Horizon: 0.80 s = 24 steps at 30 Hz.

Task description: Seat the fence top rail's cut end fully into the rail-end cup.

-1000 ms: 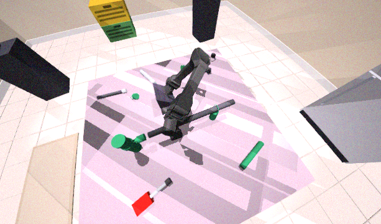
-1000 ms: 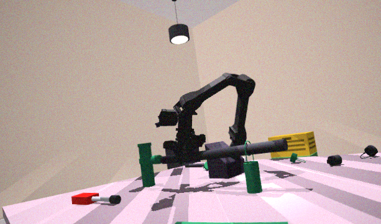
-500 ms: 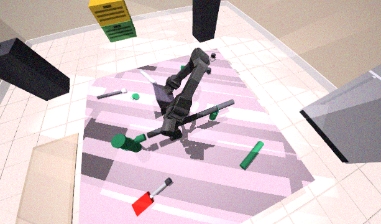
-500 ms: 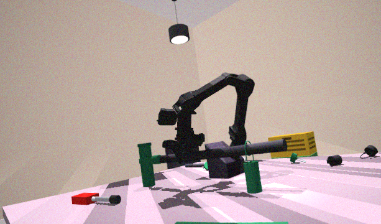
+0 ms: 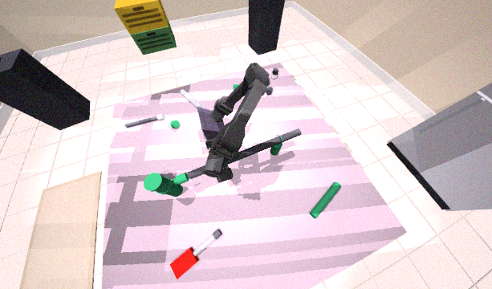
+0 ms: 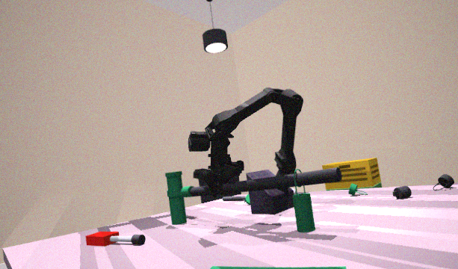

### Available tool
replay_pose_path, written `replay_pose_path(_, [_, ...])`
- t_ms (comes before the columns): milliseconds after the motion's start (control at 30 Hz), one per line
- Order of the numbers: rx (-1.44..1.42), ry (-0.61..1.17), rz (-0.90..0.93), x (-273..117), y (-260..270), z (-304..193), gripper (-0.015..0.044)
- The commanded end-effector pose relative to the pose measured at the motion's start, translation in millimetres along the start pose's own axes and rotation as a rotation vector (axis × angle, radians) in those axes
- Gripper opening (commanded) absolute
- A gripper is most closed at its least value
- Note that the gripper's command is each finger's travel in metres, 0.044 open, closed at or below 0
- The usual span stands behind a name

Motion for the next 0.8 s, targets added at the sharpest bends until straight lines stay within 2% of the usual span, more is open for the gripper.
replay_pose_path(0, [0.000,0.015,-0.004,-0.8,2.0,-9.9,0.0000])
replay_pose_path(767, [0.000,0.012,-0.003,1.0,2.9,-13.5,0.0000])
Point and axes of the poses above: the point midway between the two fingers, 35 mm back from their tips, its own x axis out along the fingers, its own y axis across the jaws, z = x × y, the point moved 10 cm from there along -x, back along the fingers, and after that the axes turned 10 degrees about -x, right-handed, at the moved point
